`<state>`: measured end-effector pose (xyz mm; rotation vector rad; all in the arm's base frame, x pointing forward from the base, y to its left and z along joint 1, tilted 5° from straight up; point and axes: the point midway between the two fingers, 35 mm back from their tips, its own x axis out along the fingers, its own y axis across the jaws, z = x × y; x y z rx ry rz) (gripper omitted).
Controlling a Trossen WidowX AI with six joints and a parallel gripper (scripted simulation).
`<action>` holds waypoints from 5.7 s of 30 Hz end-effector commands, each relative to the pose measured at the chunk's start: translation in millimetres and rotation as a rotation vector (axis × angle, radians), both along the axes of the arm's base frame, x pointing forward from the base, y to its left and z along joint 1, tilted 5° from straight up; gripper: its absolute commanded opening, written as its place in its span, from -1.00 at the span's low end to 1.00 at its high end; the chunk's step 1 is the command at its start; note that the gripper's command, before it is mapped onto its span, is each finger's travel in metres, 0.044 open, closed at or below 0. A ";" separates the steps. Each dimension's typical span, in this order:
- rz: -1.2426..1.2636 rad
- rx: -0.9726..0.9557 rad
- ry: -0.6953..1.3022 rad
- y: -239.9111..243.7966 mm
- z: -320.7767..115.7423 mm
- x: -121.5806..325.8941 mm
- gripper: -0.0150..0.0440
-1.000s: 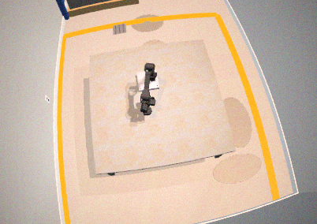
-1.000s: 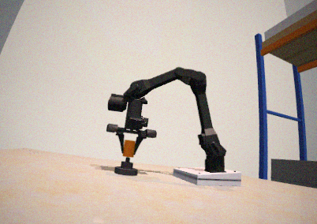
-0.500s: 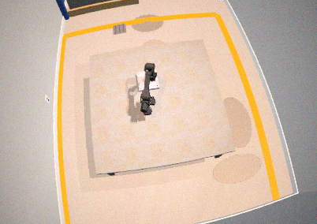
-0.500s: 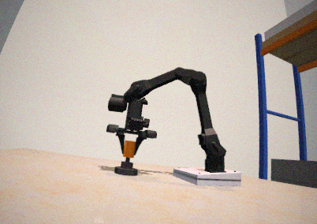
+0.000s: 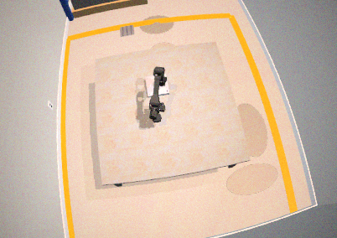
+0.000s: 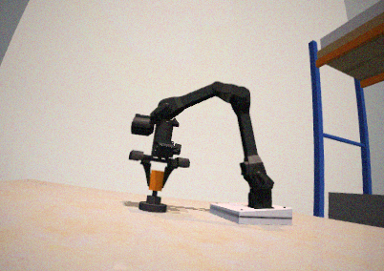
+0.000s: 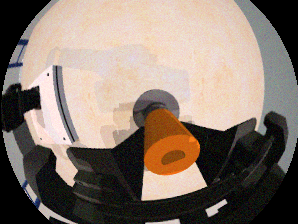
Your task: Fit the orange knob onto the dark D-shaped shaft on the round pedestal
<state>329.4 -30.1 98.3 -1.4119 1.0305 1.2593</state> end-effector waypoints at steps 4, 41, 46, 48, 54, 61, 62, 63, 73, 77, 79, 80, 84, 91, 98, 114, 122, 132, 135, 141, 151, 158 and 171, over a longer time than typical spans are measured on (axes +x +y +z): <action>0.004 0.003 -0.004 0.4 4.5 0.3 -0.49; 0.237 -0.025 -0.005 0.6 5.4 0.4 -0.49; 0.409 -0.045 -0.005 0.6 5.2 -2.3 -0.49; 0.420 -0.046 -0.005 0.7 4.8 -2.1 -0.49; 0.420 -0.046 -0.005 0.7 3.9 -1.1 -0.49; 0.420 -0.046 -0.005 0.7 2.5 1.6 -0.49; 0.420 -0.046 -0.005 0.6 3.0 1.7 -0.49; 0.420 -0.046 -0.005 0.6 3.4 2.0 -0.49; 0.420 -0.046 -0.006 0.4 1.5 3.6 -0.49; 0.420 -0.046 -0.005 0.5 0.8 2.8 -0.49; 0.420 -0.046 -0.005 0.5 0.8 2.7 -0.49; 0.420 -0.046 -0.005 0.5 0.7 2.4 -0.49; 0.420 -0.046 -0.005 0.6 0.1 1.1 -0.49; 0.429 -0.047 -0.005 0.7 5.0 -1.4 -0.49; 0.628 -0.071 -0.006 0.7 5.7 -0.2 -0.49; 0.628 -0.071 -0.006 0.6 0.9 4.0 -0.49; 0.628 -0.071 -0.006 0.6 1.0 3.4 -0.49; 0.628 -0.071 -0.006 0.9 -0.6 -0.7 -0.49; 0.628 -0.071 -0.006 0.9 -0.9 -0.9 -0.49; 0.628 -0.070 -0.006 0.9 3.9 -3.0 -0.49; 0.836 -0.095 -0.006 0.9 5.6 -3.4 -0.49; 0.836 -0.095 -0.006 0.9 3.5 -0.3 -0.49; 0.836 -0.095 -0.007 0.7 1.2 4.9 -0.49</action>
